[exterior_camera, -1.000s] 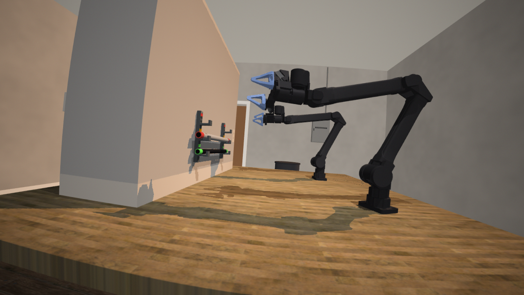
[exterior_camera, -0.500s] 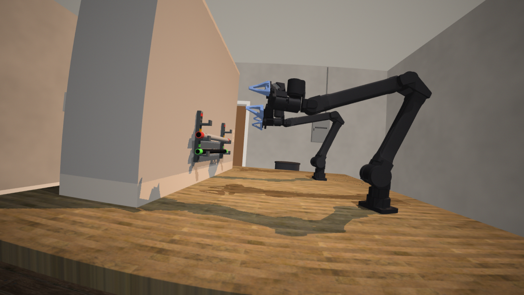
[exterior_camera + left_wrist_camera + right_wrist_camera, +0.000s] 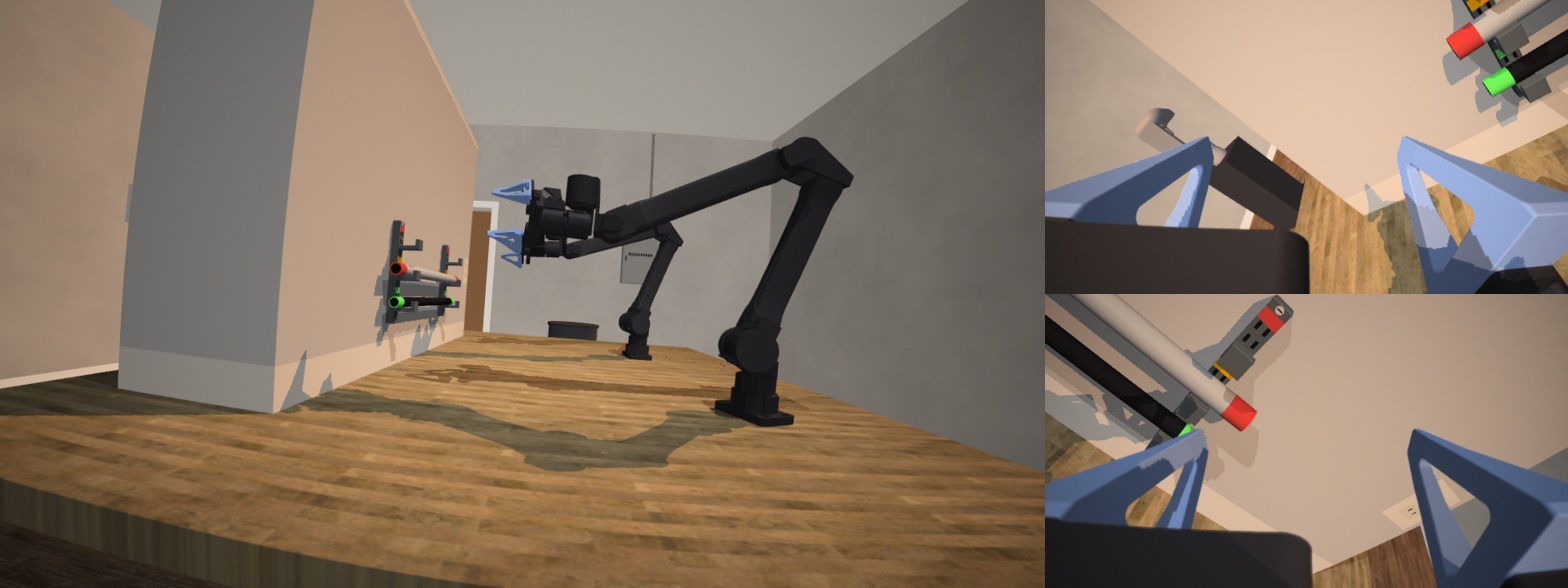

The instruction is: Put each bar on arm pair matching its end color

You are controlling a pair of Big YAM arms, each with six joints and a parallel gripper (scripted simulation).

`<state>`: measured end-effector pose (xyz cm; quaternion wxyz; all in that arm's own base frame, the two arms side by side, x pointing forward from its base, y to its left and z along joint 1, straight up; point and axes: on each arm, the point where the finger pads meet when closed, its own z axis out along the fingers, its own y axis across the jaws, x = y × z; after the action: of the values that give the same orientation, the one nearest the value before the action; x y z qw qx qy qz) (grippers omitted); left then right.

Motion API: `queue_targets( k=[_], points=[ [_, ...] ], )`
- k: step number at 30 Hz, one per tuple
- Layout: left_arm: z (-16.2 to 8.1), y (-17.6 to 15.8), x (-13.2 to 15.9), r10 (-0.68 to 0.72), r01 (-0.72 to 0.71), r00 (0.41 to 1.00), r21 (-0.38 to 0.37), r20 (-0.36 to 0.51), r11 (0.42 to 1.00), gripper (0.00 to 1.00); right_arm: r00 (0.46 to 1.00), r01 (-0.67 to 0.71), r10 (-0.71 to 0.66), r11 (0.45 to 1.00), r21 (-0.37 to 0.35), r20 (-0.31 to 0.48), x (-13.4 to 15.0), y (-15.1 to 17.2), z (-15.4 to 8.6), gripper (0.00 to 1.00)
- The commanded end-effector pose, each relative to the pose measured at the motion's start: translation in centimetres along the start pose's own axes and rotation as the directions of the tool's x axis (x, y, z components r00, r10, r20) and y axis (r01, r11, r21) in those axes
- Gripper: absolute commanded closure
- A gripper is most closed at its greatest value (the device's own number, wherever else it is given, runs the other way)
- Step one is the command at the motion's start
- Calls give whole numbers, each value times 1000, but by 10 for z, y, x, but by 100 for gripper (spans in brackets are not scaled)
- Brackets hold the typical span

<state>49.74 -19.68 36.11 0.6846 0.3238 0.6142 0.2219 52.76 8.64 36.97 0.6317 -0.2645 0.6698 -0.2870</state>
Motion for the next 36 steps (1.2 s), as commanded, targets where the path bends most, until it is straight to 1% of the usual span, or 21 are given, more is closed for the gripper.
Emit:
queue_targets(
  k=[1, 10, 12, 16, 27, 29, 36],
  points=[
    [3, -8, -16, 68, -68, 997, -9, 39, 998, 0, 998, 66, -66, 998, 7, 21, -6, 10, 2, 0],
    [4, -41, -26, 190, -191, 980, 6, 61, 982, 0, 982, 188, -188, 982, 14, 16, -4, 31, 3, 0],
    [4, -41, -26, 190, -191, 980, 6, 61, 982, 0, 982, 188, -188, 982, 14, 16, -4, 31, 3, 0],
    [5, -55, -30, 242, -243, 968, 12, 71, 970, 0, 970, 241, -241, 970, 17, 14, -3, 40, 3, 0],
    [7, -94, -41, 380, -384, 920, 25, 101, 923, 0, 924, 381, -381, 924, 24, 6, -1, 66, 4, 0],
    [7, -94, -41, 380, -384, 920, 25, 101, 923, 0, 924, 381, -381, 924, 24, 6, -1, 66, 4, 0],
    [8, -119, -49, 460, -466, 880, 30, 120, 884, 0, 886, 463, -463, 886, 28, 1, 0, 83, 4, 0]
  ],
)
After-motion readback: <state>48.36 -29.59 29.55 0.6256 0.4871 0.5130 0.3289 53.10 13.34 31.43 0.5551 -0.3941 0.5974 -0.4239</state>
